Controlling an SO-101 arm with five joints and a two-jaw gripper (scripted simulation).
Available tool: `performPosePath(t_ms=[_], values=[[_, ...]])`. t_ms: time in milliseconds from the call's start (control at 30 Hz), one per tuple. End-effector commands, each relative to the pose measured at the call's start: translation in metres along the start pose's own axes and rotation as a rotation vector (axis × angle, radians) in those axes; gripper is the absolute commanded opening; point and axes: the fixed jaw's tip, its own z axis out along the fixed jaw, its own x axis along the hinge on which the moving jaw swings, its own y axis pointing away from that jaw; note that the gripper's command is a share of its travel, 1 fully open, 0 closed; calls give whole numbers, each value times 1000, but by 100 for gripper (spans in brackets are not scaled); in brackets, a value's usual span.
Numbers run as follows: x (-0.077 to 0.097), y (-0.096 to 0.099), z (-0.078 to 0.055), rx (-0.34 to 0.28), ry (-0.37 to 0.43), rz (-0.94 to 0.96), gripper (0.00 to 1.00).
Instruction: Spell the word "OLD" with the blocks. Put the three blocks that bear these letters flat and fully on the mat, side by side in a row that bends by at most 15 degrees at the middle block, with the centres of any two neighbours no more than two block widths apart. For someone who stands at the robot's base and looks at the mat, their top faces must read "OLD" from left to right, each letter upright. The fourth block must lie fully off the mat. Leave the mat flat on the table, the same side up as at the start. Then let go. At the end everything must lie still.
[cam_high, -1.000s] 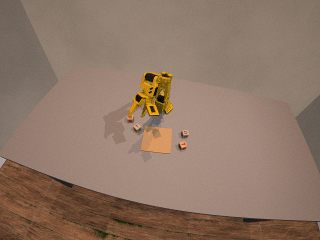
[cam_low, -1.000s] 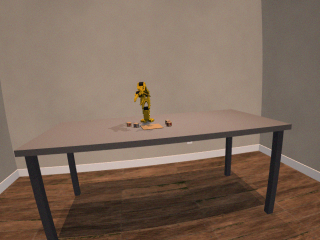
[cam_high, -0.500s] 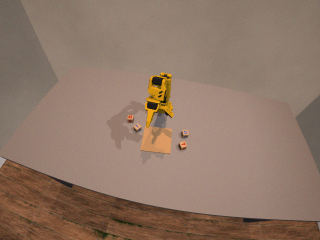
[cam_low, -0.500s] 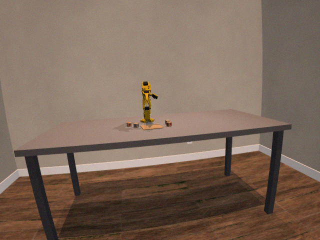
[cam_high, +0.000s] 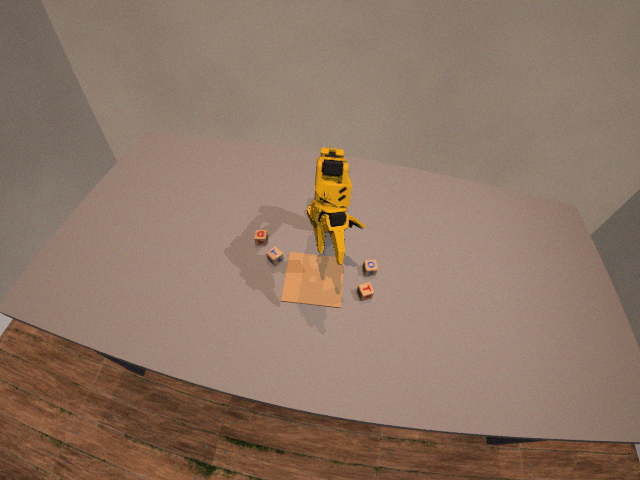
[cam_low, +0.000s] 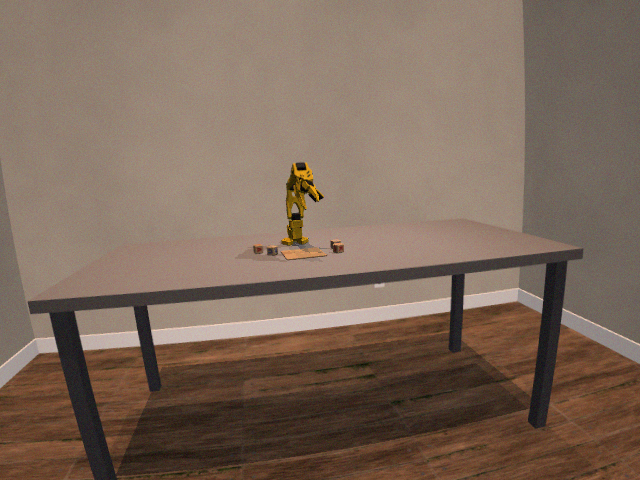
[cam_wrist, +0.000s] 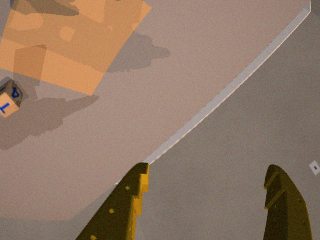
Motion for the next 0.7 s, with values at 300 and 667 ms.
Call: performPosePath(t_ms=[300,667], values=[[-20,-30,-8,103,-9,-514,35],[-41,-48,-8,155,-28,-893,35]])
